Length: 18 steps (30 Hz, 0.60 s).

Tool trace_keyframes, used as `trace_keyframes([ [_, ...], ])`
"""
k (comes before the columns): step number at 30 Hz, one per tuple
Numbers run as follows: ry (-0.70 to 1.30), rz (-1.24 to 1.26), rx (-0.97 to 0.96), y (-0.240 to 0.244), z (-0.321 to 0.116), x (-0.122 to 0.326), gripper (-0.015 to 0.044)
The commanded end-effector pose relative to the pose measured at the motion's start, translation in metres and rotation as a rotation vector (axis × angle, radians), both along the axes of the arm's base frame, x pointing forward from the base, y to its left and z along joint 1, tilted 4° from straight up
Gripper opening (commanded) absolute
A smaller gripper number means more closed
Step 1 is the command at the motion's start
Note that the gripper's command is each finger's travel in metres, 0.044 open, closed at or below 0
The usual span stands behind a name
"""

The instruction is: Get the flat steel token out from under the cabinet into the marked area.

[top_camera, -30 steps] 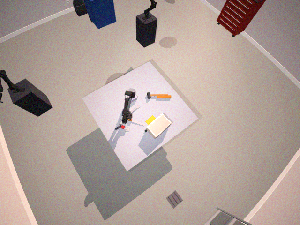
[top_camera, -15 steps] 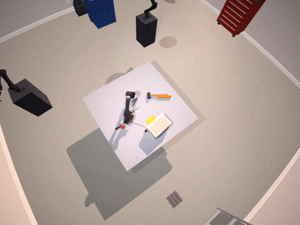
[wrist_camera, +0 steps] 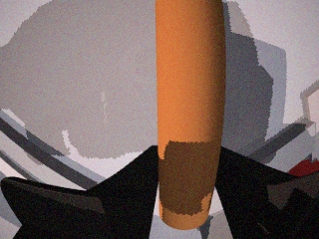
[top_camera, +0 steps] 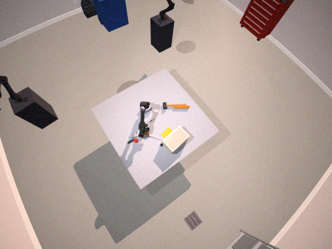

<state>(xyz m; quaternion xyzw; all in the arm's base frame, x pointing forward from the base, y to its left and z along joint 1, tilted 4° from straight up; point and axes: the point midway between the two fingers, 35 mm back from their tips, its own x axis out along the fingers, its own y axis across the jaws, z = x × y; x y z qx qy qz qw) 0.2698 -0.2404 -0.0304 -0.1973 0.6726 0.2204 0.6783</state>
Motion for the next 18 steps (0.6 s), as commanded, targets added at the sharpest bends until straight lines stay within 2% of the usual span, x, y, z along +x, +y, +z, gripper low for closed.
trace_keyframes([
  [1,0.011,0.003,0.0,0.0034,-0.0026,0.0025,0.0],
  [9,-0.001,0.002,0.002,0.0016,-0.0005,0.0019,0.02],
  [13,-0.001,0.002,0.002,0.0016,-0.0004,0.002,0.02],
  [16,0.01,0.002,0.0,0.0016,-0.0003,0.0021,0.027],
  [18,0.011,0.003,0.0,0.0016,-0.0013,0.0022,0.027],
])
